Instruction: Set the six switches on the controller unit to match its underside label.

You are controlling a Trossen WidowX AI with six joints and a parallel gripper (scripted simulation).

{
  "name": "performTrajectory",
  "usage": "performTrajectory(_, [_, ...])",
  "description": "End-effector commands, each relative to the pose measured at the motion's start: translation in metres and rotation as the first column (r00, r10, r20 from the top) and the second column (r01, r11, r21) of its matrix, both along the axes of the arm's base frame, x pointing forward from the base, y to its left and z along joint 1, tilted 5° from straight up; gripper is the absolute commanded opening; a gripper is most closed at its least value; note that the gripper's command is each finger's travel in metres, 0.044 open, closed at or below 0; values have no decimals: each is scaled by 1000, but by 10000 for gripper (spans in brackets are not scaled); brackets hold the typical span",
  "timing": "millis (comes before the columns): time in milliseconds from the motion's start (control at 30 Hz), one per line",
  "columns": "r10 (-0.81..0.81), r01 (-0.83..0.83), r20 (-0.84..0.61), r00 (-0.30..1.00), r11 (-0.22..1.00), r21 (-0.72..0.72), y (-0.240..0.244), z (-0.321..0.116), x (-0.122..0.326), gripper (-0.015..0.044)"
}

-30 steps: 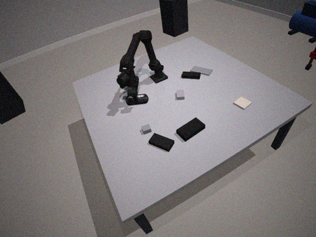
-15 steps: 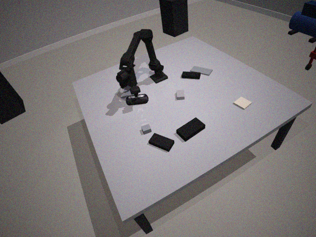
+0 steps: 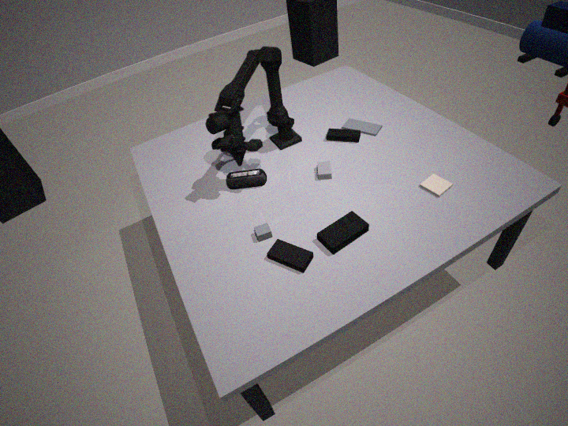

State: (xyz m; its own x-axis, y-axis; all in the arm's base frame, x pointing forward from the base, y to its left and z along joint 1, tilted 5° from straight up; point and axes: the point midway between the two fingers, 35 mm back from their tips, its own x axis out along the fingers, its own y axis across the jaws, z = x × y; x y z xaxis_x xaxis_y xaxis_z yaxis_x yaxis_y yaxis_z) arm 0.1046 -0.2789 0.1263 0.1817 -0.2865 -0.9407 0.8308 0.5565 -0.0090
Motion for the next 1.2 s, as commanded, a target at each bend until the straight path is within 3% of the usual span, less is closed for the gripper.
performTrajectory(0, [183,-185,-36,982,980,-67,1,3,-3,0])
performTrajectory(133, [363,-375,-100,926,917,-136,3,7,-7,0])
performTrajectory(700, [372,-384,-104,922,913,-139,3,7,-7,0])
performTrajectory(833, [283,-290,-72,956,951,-107,-1,8,-7,105])
performTrajectory(1000, [-40,40,-1,999,999,8,-11,9,-9,236])
performTrajectory(1167, [-370,366,12,929,923,118,-22,8,-10,368])
